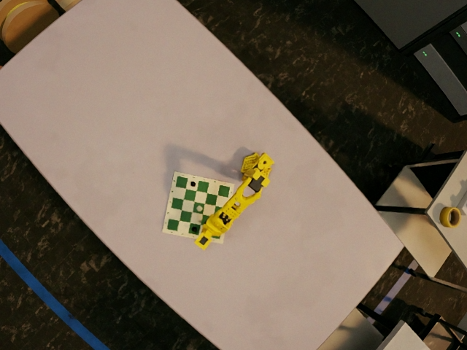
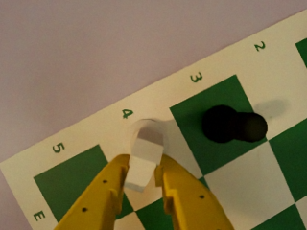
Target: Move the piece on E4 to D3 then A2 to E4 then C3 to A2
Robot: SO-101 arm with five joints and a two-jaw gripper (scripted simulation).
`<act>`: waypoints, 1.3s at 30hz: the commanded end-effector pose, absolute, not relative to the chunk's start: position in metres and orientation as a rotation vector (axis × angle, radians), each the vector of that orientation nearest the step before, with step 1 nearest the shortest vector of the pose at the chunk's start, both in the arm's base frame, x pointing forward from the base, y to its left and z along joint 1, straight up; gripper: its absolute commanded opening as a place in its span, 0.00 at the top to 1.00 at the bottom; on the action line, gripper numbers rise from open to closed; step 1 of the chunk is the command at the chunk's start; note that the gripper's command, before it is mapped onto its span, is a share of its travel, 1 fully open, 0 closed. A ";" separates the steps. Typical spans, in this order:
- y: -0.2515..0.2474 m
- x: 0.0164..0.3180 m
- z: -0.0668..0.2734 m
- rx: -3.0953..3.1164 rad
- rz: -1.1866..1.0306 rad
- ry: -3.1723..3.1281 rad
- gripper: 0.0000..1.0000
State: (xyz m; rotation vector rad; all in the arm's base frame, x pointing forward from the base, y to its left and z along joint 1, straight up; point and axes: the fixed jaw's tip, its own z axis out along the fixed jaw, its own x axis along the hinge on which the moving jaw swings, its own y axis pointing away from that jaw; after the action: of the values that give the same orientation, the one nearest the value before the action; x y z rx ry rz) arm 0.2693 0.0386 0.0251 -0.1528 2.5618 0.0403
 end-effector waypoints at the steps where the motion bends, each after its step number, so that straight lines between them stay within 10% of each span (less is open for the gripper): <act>1: 0.035 0.265 0.020 -0.137 0.037 2.587 0.98; 39: 0.035 0.266 0.023 -0.137 0.036 2.587 1.00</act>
State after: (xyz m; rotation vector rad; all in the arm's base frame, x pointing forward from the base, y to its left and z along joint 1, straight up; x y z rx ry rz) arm 0.2686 0.0384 0.0251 -0.1517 2.5659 0.0407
